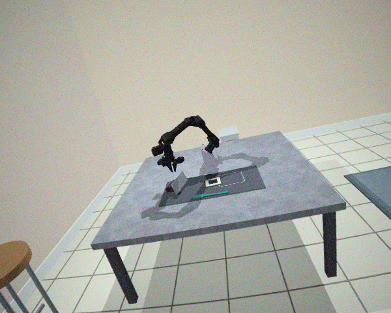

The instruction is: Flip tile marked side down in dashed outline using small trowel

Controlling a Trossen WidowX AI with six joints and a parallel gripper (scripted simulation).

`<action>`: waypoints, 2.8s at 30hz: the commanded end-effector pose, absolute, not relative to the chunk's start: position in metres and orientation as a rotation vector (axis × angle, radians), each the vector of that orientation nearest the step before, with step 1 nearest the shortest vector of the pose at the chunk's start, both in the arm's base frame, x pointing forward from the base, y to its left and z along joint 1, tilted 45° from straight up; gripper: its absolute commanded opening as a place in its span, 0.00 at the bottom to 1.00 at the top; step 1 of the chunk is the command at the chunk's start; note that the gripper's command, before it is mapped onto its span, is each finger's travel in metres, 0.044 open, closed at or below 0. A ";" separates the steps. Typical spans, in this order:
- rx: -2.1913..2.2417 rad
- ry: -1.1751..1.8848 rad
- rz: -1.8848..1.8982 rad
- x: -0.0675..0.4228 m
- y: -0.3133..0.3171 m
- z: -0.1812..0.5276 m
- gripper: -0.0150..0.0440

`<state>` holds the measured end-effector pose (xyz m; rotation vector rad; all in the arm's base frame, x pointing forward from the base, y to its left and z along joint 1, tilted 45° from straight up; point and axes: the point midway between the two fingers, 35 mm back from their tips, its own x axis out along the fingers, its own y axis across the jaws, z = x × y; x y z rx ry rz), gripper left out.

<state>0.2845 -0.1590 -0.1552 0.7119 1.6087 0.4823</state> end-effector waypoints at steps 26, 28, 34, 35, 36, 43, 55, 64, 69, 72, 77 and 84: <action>0.721 1.610 0.487 0.291 -0.116 -0.139 0.42; 0.721 1.610 0.488 0.292 -0.113 -0.137 0.42; 0.722 1.610 0.488 0.294 -0.106 -0.130 0.42; 0.722 1.610 0.488 0.294 -0.105 -0.129 0.42; 0.722 1.610 0.488 0.294 -0.103 -0.128 0.42; 0.723 1.610 0.489 0.297 -0.095 -0.120 0.42; 0.724 1.610 0.490 0.301 -0.078 -0.104 0.42; 0.725 1.610 0.491 0.304 -0.064 -0.092 0.42; 0.725 1.610 0.491 0.306 -0.056 -0.084 0.42; 0.717 1.608 0.490 0.307 -0.062 -0.088 0.42; 0.717 1.609 0.490 0.307 -0.061 -0.087 0.25; 0.718 1.608 0.489 0.307 -0.062 -0.087 0.25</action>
